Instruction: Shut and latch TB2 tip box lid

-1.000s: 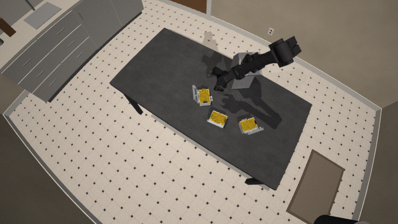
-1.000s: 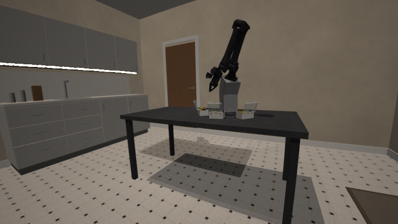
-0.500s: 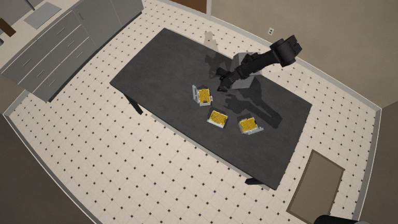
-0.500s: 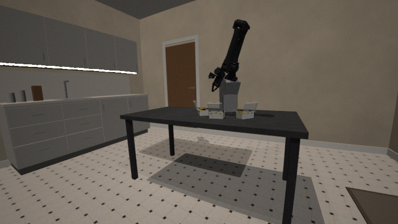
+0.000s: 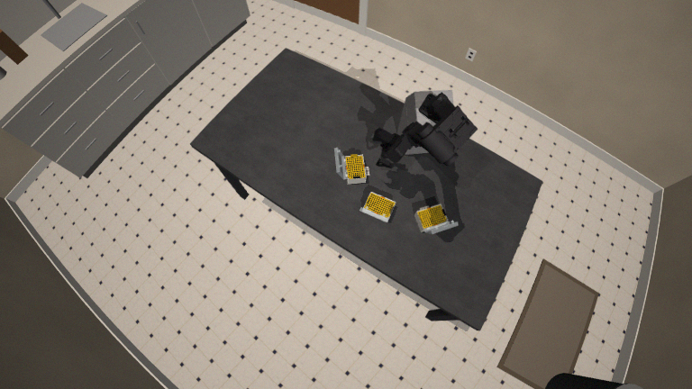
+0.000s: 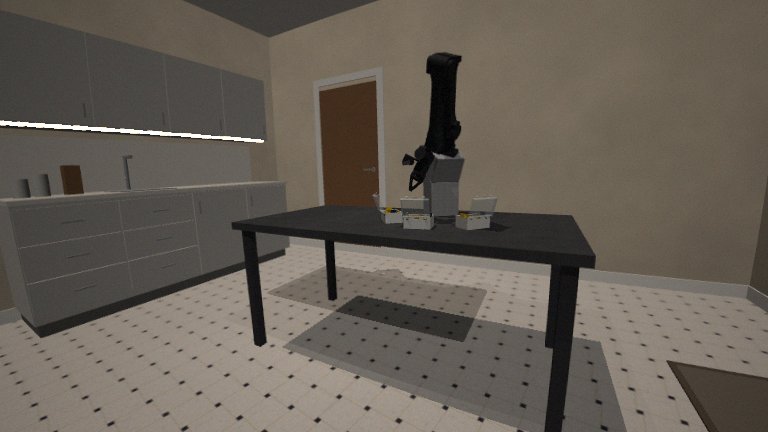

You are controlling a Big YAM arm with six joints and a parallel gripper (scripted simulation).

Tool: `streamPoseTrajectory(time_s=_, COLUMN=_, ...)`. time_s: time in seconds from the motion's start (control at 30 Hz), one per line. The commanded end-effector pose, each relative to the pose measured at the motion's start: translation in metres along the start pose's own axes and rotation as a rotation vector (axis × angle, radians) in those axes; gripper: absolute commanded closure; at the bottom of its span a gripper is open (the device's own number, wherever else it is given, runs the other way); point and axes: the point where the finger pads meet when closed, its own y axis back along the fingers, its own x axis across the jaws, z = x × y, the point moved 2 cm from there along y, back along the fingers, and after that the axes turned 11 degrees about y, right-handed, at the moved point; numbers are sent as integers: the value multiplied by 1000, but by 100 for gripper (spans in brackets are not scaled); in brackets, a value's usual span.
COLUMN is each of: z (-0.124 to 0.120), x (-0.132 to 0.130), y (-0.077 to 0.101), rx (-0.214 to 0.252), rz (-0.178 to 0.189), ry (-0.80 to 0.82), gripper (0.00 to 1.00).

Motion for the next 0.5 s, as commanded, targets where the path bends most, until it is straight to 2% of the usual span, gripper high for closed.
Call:
streamPoseTrajectory(time_s=0.0, z=-8, x=6, y=-14, rx=-16, rz=25, ry=-24, gripper=0)
streamPoseTrajectory(time_s=0.1, z=-15, x=8, y=-27, rx=-16, rz=25, ry=-24, gripper=0)
streamPoseTrajectory(time_s=0.17, z=-15, x=8, y=-27, rx=-16, rz=25, ry=-24, gripper=0)
streamPoseTrajectory(time_s=0.47, z=-37, x=12, y=-65, rx=-15, rz=24, ry=-24, gripper=0)
